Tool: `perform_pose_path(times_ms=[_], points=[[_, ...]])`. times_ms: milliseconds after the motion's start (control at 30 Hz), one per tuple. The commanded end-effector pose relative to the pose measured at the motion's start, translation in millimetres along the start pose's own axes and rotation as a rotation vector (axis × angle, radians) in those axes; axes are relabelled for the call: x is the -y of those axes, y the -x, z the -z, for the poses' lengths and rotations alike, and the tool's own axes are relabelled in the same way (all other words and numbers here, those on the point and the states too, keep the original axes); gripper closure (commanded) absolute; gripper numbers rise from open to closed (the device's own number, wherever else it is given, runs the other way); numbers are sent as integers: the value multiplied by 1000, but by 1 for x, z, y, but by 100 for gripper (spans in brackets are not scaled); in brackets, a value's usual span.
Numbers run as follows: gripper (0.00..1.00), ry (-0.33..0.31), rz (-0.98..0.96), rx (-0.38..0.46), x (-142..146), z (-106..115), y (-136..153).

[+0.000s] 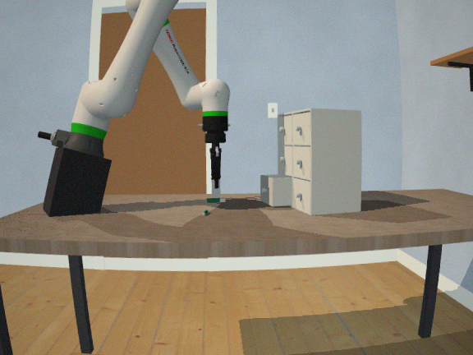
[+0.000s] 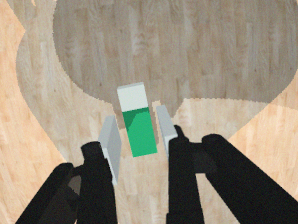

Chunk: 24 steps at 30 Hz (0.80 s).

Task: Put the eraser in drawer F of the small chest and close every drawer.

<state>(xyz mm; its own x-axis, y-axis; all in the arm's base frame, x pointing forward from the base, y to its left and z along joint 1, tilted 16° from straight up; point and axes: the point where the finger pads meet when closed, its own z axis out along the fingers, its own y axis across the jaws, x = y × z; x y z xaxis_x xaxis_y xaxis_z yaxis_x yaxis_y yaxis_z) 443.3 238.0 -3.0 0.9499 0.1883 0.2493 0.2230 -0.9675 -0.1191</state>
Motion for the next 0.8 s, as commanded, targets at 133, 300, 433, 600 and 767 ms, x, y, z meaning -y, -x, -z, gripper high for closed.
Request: perform_pose_path(times_ms=[133, 300, 433, 600, 767], points=[[77, 0, 0, 0, 0, -13, 0], [77, 0, 0, 0, 0, -16, 0], [77, 0, 0, 0, 0, -17, 0], [77, 0, 0, 0, 0, -17, 0], [77, 0, 0, 0, 0, -17, 0]])
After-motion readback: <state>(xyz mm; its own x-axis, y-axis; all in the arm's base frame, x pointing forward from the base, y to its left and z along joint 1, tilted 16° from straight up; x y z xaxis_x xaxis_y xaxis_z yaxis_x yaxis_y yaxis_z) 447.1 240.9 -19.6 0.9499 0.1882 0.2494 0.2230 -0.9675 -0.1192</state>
